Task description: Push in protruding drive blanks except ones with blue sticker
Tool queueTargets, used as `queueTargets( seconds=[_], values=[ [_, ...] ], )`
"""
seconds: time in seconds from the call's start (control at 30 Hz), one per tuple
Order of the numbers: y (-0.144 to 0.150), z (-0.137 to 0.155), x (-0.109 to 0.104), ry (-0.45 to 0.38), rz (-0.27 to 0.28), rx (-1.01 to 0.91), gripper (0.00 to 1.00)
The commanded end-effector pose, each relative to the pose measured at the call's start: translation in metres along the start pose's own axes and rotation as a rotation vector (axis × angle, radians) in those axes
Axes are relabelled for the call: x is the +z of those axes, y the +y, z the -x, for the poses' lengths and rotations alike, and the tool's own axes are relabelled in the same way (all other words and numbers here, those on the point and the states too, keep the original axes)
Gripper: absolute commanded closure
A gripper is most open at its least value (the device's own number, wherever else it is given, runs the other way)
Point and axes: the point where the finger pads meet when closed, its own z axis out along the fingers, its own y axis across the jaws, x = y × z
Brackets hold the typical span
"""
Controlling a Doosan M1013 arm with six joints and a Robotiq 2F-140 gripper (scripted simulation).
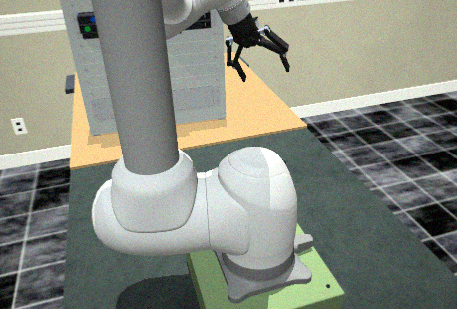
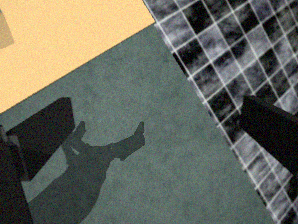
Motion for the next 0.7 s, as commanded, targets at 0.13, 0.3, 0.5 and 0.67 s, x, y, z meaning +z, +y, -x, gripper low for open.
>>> queueTargets(
  seconds=[0.13,0.3,0.5,0.67],
  values=[
    [0.003,0.005,-0.004,0.074,0.104,-0.131,0.00],
    [0.001,0.002,-0.012,0.152,0.181,-0.249,0.00],
    [-0.009,-0.007,-0.028,0.268,0.269,-0.397,0.00],
    [-0.017,-0.013,-0.039,0.335,0.310,-0.473,0.00]
  ],
)
